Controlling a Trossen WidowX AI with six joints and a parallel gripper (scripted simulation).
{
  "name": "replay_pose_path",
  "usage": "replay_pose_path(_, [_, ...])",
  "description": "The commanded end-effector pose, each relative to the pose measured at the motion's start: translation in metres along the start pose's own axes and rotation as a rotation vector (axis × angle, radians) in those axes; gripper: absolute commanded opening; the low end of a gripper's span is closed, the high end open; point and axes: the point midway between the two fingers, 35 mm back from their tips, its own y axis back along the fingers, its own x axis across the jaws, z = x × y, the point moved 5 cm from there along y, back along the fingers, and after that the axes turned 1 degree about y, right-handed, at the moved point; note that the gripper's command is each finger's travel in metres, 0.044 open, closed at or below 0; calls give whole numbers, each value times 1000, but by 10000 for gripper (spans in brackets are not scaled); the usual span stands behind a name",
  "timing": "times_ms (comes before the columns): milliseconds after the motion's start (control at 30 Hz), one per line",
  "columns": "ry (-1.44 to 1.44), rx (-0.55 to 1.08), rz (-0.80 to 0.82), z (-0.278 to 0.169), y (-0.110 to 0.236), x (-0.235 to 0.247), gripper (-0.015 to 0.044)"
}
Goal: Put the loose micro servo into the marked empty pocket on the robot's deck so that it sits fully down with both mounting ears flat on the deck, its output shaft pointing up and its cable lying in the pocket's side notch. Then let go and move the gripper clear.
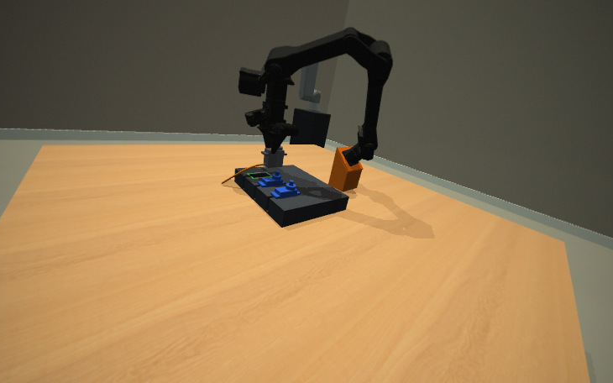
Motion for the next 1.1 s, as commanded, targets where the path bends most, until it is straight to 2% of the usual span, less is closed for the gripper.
replay_pose_path(0, [-1, -5, 0, 15, 1, 0, 0])
replay_pose_path(300, [4, -6, 1, 43, 1, 0, 0])
replay_pose_path(1067, [4, -6, 1, 44, -19, 1, 0])
